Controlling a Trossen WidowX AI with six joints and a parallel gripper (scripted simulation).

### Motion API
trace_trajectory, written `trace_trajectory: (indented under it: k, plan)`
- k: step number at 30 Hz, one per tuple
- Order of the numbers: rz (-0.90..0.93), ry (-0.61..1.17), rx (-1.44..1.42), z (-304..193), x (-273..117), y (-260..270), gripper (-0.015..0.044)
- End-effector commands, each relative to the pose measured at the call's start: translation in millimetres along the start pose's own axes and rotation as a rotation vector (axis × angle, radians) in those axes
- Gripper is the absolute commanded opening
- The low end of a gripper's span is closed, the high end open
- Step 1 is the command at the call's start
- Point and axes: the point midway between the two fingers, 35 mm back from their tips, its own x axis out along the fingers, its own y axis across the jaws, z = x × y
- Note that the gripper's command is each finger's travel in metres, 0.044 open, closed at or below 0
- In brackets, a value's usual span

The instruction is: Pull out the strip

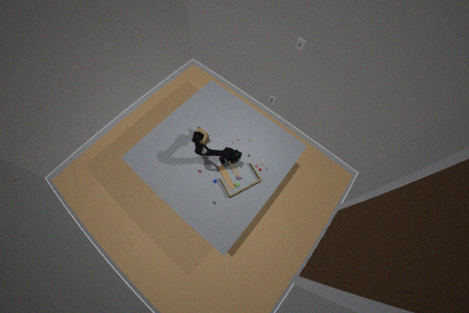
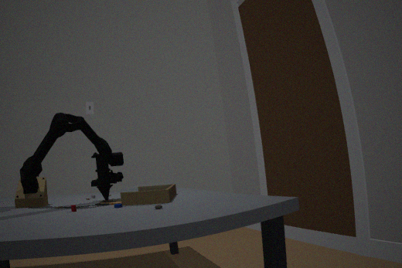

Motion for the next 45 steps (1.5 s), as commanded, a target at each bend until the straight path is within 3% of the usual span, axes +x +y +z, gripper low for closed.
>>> trace_trajectory:
  k: [1,45]
  plan:
    - [-0.004,0.023,-0.005,-14.1,4.7,-1.9,0.0000]
    - [-0.004,0.026,-0.007,-80.4,3.3,-2.0,0.0000]
